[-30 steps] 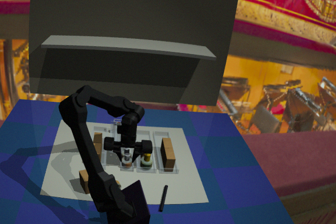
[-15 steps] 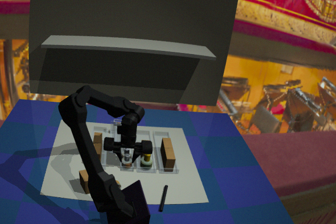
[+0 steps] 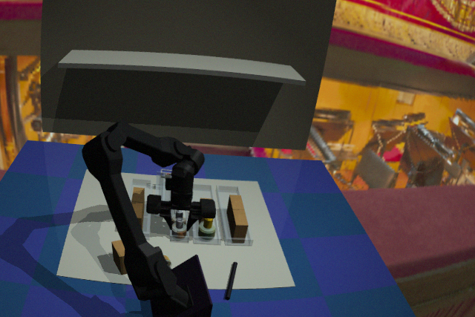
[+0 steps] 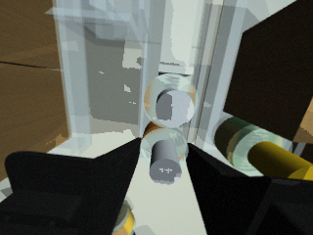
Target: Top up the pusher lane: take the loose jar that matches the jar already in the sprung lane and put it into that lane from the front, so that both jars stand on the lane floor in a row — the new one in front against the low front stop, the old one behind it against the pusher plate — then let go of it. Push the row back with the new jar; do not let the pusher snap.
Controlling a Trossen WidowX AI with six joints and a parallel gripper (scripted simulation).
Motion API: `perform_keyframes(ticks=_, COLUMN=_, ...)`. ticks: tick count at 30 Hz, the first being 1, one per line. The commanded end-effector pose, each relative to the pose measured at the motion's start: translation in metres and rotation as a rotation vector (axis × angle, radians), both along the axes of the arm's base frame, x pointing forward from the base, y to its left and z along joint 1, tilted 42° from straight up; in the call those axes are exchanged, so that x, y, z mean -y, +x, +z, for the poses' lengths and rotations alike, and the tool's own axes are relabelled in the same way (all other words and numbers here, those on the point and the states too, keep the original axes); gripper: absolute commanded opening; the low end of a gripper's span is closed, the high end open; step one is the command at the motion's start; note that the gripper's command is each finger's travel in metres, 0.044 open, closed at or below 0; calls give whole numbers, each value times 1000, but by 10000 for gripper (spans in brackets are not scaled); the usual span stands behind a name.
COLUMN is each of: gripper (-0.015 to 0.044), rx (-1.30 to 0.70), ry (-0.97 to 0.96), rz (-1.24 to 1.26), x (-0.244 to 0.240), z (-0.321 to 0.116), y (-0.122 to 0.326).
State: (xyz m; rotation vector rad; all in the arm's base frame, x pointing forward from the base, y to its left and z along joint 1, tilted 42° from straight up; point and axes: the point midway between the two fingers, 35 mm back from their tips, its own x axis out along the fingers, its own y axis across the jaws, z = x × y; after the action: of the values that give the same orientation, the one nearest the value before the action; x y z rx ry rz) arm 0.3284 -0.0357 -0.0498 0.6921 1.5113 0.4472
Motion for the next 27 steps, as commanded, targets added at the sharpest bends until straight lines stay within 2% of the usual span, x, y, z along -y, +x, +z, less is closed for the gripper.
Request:
perform_keyframes(ticks=1, gripper=0, rx=11, ry=5, rz=3, x=0, z=0, y=-1)
perform_keyframes(ticks=14, gripper=0, rx=11, ry=5, rz=3, x=0, z=0, y=-2)
perform_keyframes(ticks=25, gripper=289, rx=11, ry=5, rz=3, x=0, z=0, y=-1)
perform_keyframes(ticks=27, gripper=299, rx=11, ry=5, rz=3, x=0, z=0, y=-1)
